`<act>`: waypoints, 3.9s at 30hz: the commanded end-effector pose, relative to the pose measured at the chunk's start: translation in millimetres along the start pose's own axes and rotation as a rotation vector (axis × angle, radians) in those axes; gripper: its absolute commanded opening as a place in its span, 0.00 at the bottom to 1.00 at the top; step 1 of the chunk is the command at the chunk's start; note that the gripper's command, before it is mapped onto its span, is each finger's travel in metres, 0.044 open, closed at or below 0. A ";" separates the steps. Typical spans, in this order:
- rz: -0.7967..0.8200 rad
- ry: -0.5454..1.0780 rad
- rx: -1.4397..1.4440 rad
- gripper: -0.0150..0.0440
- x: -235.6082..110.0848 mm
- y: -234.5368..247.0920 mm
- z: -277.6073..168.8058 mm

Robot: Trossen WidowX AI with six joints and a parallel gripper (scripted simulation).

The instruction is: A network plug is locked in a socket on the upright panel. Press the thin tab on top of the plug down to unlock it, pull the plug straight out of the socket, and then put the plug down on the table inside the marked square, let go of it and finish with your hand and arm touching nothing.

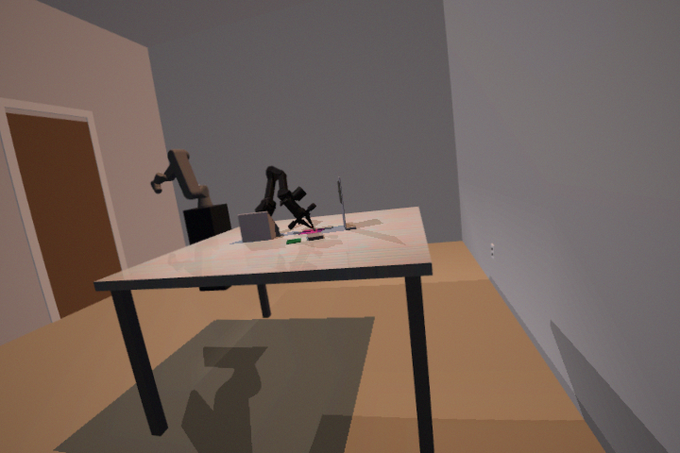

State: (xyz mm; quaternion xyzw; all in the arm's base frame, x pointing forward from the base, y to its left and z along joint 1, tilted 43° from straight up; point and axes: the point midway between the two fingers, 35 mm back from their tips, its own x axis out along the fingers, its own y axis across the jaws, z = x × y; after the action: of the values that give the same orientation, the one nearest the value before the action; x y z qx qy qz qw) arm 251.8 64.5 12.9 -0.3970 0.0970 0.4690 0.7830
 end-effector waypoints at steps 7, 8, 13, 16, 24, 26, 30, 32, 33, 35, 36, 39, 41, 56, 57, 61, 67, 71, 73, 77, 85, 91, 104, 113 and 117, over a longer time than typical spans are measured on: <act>0.000 -0.001 -0.001 0.52 -0.1 0.0 0.1; 0.000 -0.001 -0.001 0.52 -0.1 0.0 0.1; 0.001 0.000 0.000 0.52 -1.4 -0.1 -0.2; 0.002 0.001 0.000 0.52 -4.0 -0.2 -0.6; 0.003 0.003 0.000 0.52 -11.2 -0.4 -1.4; 0.003 0.004 0.001 0.52 -13.0 -0.4 -1.6; 0.003 0.004 0.001 0.52 -16.7 -0.4 -1.7; 0.003 0.004 0.001 0.52 -18.5 -0.4 -1.7; 0.003 0.004 0.002 0.52 -19.5 -0.4 -1.7; 0.003 0.004 0.002 0.52 -21.3 -0.4 -1.7; 0.003 0.004 0.002 0.52 -22.2 -0.3 -1.7; 0.002 0.004 0.003 0.52 -25.0 -0.3 -1.6; 0.002 0.004 0.003 0.52 -26.0 -0.3 -1.6; 0.010 0.012 0.001 0.52 -35.7 -8.7 -5.7; 0.010 0.013 0.001 0.52 -36.5 -9.3 -5.9; 0.012 0.014 0.000 0.52 -39.5 -11.6 -6.8; 0.014 0.016 0.000 0.52 -44.3 -15.0 -7.8; 0.015 0.017 0.000 0.52 -47.6 -17.3 -8.3; 0.016 0.017 0.000 0.52 -49.3 -18.4 -8.5; 0.016 0.018 0.000 0.52 -52.8 -20.6 -8.8; 0.017 0.018 0.000 0.52 -60.0 -25.0 -9.0; 0.017 0.017 0.000 0.52 -65.7 -28.2 -8.8; 0.014 0.015 0.001 0.52 -78.6 -35.0 -7.3; 0.010 0.012 0.002 0.52 -88.0 -39.7 -5.5; 0.008 0.010 0.003 0.52 -92.3 -41.7 -4.4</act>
State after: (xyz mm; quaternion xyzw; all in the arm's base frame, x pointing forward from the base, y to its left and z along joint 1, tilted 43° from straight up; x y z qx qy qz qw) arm 236.7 -8.0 76.6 -0.3969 0.1074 0.4705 0.7808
